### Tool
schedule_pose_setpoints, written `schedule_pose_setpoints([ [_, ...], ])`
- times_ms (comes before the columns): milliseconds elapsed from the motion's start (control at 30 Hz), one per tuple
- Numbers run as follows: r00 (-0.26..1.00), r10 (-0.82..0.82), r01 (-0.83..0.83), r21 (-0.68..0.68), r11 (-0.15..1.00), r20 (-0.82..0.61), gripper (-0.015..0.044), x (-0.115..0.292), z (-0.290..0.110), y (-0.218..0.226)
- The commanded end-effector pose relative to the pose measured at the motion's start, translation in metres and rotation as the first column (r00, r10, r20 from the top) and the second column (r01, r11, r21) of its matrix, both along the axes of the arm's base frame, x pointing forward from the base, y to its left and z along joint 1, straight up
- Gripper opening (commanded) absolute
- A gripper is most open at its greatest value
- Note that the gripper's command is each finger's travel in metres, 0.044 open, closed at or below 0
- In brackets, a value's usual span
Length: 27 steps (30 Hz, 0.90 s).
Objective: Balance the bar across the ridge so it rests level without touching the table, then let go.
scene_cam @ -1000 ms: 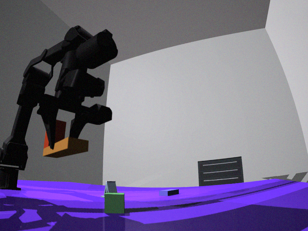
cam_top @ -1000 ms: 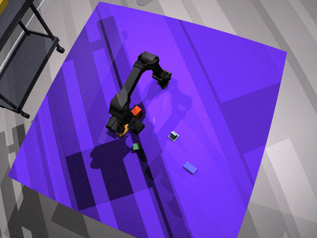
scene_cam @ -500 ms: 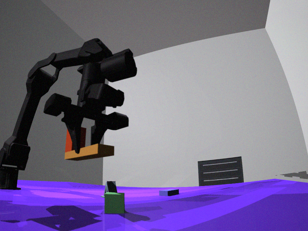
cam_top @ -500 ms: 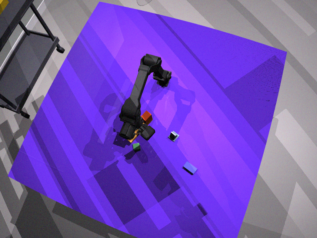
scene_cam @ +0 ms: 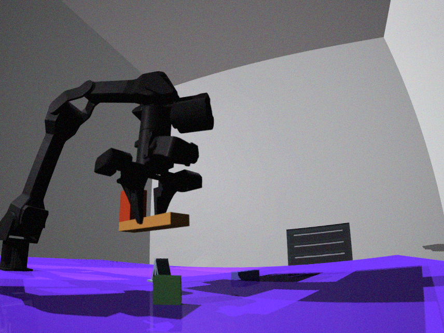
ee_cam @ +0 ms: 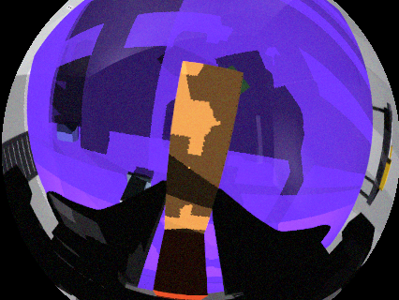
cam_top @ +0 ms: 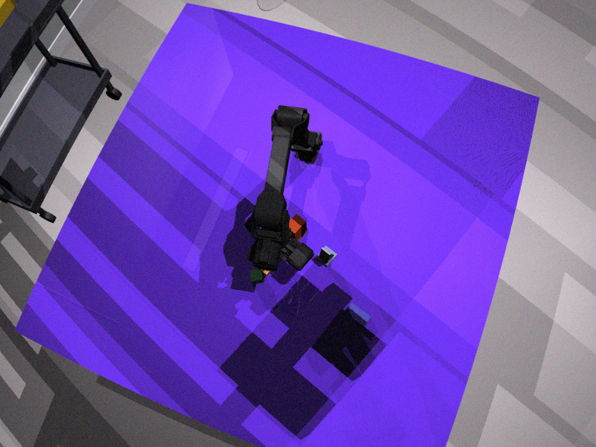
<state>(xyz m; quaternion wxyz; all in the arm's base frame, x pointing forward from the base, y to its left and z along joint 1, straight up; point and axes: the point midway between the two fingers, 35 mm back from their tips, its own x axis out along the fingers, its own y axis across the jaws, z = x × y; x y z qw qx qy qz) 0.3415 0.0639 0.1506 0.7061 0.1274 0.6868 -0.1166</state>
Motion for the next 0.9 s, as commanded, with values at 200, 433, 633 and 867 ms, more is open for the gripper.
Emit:
schedule_pose_setpoints([
  [200, 1.000, 0.004, -0.004, -0.001, 1.000, 0.001, 0.0000, -0.006, 0.001, 0.042],
  [433, 1.000, 0.006, -0.006, 0.002, 1.000, 0.001, 0.0000, -0.013, 0.001, 0.069],
  [633, 1.000, 0.008, -0.008, 0.003, 1.000, 0.000, 0.0000, -0.021, 0.002, 0.090],
  [867, 1.000, 0.008, -0.008, 0.004, 1.000, 0.000, 0.0000, -0.022, -0.001, 0.094],
])
